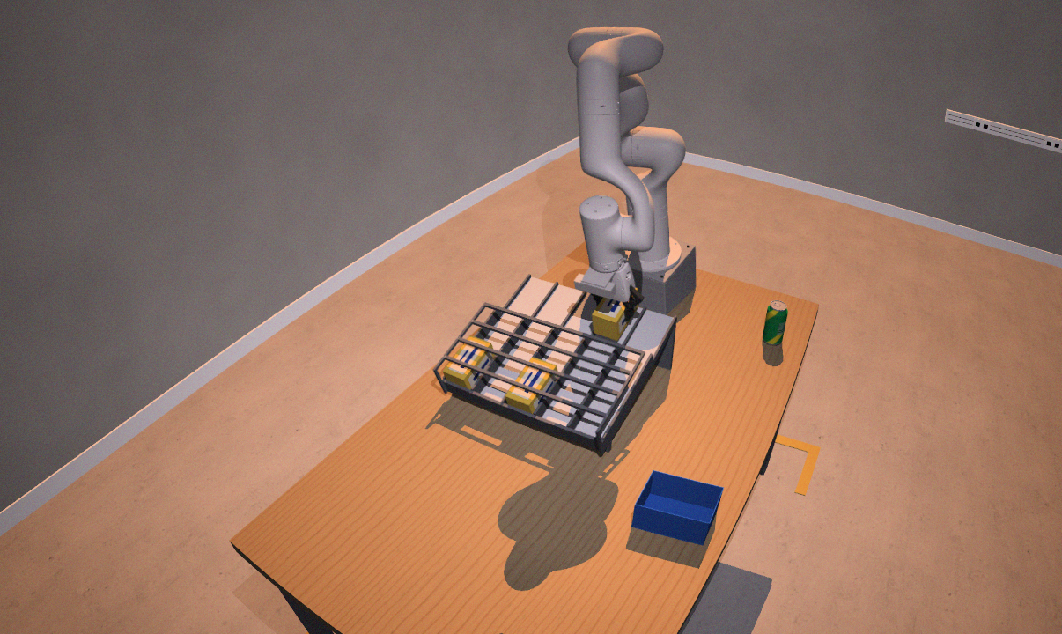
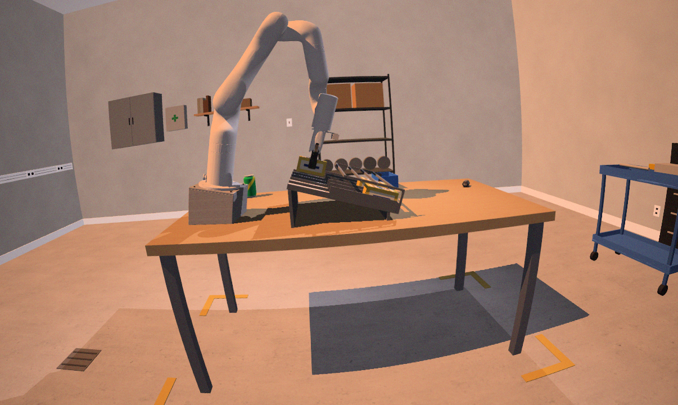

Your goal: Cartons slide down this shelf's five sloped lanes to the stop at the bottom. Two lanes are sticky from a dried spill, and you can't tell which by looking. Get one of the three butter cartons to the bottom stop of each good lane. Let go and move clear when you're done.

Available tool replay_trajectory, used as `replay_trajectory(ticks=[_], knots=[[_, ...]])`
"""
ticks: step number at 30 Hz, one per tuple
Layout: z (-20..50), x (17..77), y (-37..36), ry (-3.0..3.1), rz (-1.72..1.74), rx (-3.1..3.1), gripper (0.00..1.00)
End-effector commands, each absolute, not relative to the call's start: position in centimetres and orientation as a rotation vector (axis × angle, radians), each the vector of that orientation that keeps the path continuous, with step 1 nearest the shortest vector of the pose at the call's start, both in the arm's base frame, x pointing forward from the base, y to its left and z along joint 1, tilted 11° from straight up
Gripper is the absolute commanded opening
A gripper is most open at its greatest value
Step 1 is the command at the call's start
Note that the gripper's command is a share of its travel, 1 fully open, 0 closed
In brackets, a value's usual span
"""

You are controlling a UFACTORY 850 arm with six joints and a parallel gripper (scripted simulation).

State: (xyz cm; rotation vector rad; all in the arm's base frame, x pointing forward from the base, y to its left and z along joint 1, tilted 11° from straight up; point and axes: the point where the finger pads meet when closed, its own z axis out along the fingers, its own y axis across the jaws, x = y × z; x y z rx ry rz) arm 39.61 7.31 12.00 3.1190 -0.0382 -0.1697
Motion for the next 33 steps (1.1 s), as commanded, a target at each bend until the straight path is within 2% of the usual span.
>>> replay_trajectory(ticks=[1, 33], knots=[[12.05, 39.67, 7.32, -0.038, -0.168, 3.119, 0.0], [11.55, 39.64, 7.28, -0.038, -0.167, 3.119, 0.0]])
